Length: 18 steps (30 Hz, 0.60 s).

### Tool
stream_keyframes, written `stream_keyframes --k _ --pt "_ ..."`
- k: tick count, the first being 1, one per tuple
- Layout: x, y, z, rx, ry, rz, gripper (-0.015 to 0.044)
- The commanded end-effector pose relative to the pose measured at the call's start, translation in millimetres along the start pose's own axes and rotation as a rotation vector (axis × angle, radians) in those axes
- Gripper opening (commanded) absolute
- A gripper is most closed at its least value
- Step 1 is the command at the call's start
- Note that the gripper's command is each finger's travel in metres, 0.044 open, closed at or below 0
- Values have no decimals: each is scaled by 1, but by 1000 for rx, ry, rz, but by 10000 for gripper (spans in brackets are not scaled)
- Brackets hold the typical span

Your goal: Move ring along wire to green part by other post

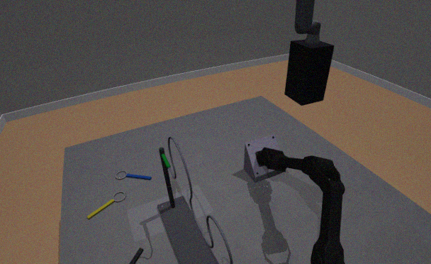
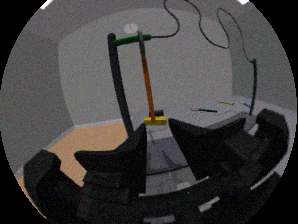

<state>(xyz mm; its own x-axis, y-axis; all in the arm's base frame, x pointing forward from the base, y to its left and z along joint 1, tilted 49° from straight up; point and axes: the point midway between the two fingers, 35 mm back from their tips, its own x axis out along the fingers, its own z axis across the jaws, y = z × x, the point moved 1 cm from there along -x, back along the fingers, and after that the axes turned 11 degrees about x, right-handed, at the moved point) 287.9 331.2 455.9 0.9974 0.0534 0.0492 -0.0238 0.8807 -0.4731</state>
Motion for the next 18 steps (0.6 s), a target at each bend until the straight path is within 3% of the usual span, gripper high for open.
stream_keyframes --k 1,18 --pt "1 1 2 4 -7 16 160" --pt "27 3 4 3 -10 15 160"
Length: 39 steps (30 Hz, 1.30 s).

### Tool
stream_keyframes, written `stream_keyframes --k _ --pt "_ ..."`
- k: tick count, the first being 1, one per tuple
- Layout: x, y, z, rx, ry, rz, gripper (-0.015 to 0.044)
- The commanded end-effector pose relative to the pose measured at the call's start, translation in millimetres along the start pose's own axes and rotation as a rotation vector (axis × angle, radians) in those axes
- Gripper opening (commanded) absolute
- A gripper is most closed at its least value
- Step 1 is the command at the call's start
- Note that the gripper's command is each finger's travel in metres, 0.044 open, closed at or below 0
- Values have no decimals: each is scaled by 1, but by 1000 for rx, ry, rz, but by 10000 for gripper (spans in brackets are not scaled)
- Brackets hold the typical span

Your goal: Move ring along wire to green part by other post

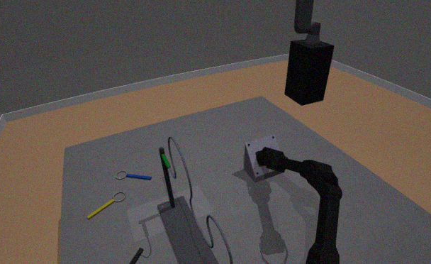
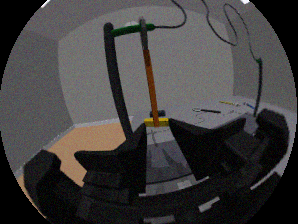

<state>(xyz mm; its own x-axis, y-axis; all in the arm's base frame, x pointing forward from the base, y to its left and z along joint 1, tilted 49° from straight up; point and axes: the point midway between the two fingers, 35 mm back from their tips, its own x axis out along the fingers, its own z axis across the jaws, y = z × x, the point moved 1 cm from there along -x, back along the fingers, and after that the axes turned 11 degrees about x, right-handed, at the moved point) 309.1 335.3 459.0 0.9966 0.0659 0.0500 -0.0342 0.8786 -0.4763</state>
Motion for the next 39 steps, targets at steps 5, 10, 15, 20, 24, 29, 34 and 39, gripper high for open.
stream_keyframes --k 5,10,15,20,24,29,34,39 --pt "13 1 1 6 -4 4 160" --pt "21 1 1 5 -4 3 160" --pt "29 1 1 5 -5 3 160" --pt "37 1 0 5 -5 3 160" --pt "43 1 0 4 -5 3 160" --pt "51 0 -1 4 -6 3 160" --pt "54 0 -1 4 -6 2 160" --pt "54 0 -1 4 -6 2 160"
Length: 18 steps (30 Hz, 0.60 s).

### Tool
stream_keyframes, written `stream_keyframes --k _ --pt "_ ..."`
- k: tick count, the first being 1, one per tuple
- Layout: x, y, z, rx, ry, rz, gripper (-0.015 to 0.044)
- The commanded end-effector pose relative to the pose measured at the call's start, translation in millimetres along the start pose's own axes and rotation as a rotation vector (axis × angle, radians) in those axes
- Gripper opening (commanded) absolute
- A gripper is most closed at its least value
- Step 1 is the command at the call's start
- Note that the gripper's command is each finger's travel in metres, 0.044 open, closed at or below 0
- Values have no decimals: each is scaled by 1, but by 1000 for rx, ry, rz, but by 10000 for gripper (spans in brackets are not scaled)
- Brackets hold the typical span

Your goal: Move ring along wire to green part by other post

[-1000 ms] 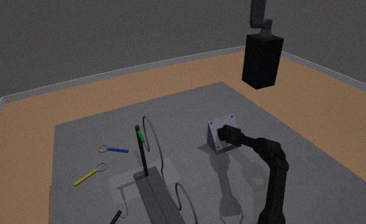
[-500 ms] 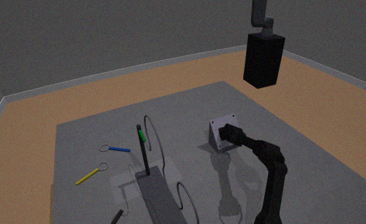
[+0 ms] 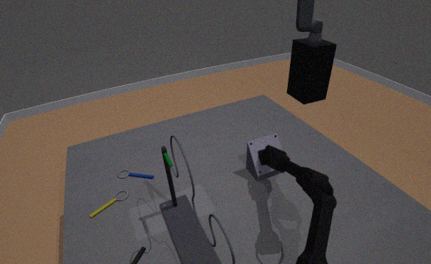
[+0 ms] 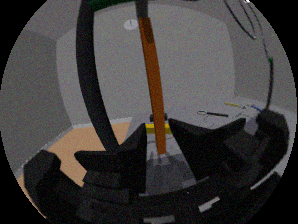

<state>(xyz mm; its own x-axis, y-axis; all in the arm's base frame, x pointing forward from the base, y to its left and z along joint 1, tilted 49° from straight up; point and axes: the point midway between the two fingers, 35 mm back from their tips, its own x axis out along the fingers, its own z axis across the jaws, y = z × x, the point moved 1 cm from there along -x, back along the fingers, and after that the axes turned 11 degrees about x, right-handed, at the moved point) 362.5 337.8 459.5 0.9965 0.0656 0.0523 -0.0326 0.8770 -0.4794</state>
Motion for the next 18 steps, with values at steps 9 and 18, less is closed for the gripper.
stream_keyframes --k 9,18 --pt "0 0 1 8 -4 4 160" --pt "0 -1 1 2 -1 -1 81"
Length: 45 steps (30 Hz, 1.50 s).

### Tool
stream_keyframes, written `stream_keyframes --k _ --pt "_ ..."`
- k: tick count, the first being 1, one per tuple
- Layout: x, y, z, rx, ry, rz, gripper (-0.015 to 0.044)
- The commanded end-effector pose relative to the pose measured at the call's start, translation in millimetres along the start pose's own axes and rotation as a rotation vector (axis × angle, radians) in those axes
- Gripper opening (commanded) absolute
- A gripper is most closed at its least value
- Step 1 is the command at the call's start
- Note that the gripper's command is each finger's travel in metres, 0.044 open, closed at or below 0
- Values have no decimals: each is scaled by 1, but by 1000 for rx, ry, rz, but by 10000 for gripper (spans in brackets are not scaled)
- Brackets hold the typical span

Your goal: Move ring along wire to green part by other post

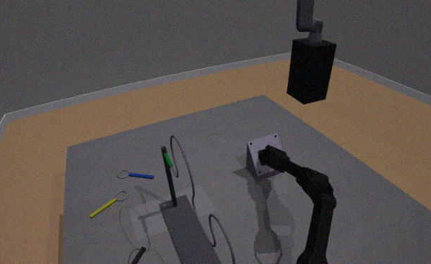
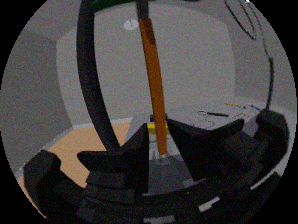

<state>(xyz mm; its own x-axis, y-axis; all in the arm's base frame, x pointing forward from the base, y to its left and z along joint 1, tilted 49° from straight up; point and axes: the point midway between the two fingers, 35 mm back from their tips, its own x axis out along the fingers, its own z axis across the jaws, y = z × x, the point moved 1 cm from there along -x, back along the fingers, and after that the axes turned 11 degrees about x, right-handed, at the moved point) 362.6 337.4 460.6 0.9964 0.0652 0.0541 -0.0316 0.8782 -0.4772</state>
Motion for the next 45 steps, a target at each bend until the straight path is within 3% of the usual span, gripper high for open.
stream_keyframes --k 1,4,11,45 --pt "0 0 0 0 0 0 55" --pt "0 0 0 0 0 0 15" --pt "0 0 0 0 0 0 -150" --pt "0 -16 2 5 8 -2 -150"
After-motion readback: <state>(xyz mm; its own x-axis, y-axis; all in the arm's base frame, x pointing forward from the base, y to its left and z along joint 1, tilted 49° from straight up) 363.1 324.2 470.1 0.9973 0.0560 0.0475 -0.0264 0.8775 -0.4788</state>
